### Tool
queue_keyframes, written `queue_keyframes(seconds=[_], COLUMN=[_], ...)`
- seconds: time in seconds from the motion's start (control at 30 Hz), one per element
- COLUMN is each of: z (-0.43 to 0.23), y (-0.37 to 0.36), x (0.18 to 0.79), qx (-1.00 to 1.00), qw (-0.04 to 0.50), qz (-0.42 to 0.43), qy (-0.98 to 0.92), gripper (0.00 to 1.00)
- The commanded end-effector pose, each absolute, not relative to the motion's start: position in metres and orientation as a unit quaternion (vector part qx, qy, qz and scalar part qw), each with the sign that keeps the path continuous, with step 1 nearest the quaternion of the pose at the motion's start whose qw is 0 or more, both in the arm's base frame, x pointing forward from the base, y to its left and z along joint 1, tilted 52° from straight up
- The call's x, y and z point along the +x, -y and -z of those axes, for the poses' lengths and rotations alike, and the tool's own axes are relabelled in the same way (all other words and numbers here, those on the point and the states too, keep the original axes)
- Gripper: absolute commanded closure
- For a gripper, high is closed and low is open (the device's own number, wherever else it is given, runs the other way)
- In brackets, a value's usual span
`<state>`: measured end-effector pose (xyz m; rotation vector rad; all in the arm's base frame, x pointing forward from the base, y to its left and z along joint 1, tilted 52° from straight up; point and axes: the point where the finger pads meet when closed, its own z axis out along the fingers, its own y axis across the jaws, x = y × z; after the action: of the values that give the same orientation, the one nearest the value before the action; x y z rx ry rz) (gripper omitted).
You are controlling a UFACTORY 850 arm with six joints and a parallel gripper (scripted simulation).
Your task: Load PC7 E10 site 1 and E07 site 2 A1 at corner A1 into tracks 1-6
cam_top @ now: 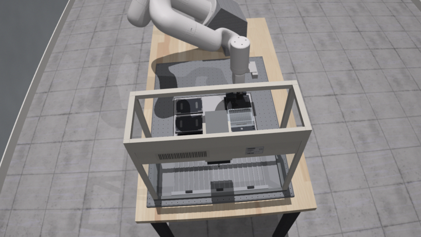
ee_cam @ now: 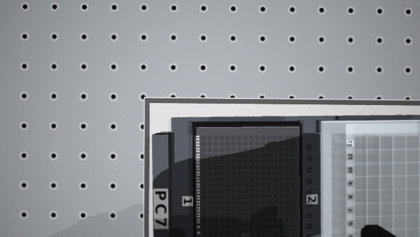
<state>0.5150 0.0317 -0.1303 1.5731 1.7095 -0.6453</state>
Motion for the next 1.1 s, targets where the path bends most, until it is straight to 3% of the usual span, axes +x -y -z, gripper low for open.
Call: queue_keyframes(seconds=[0.0, 1.07], z=[0.125, 0.098], y=[-0.038, -0.039], x=[0.514, 0.533], qx=[0.609, 0.615], qw=[0.357, 0.360], qz=[0.249, 0.246], qy=[-0.662, -0.657], gripper=[0.00, 0.00])
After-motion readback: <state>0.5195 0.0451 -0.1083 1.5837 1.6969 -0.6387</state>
